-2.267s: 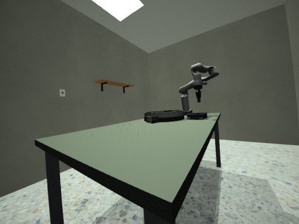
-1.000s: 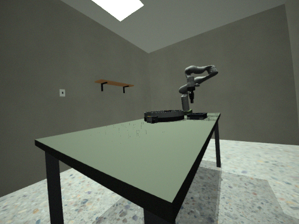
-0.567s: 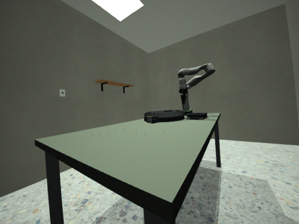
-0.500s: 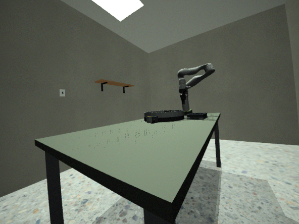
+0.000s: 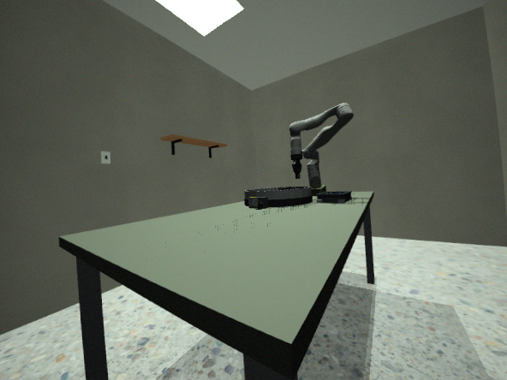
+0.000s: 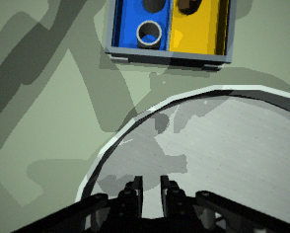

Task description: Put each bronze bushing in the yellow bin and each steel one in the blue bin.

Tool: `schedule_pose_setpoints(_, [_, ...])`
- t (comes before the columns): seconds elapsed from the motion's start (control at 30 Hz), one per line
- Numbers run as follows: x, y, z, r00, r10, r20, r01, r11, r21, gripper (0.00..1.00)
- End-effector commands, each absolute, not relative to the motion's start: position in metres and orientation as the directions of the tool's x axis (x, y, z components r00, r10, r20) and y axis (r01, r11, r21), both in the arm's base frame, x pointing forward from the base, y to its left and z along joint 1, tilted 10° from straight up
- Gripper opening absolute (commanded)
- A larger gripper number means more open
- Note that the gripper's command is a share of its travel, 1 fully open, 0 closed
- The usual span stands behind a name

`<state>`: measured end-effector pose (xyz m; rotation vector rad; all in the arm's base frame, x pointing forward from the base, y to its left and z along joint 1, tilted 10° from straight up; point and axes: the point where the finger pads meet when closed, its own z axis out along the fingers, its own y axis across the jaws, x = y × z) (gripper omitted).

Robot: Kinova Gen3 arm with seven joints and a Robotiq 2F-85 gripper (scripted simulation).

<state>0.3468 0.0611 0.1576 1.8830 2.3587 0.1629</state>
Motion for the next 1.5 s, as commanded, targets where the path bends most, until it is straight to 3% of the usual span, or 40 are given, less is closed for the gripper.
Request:
schedule_pose_setpoints(0.0, [0.35, 0.046, 0.159, -0.177, 0.984, -0.004, 0.97, 0.176, 0.166, 0.18])
schedule_pose_setpoints(0.57, [0.342, -0.069, 0.15, -0.177, 0.984, -0.004, 0.97, 0.176, 0.166, 0.18])
schedule_pose_setpoints(1.47, [0.346, -0.068, 0.121, -0.179, 0.984, -0.005, 0.97, 0.177, 0.166, 0.18])
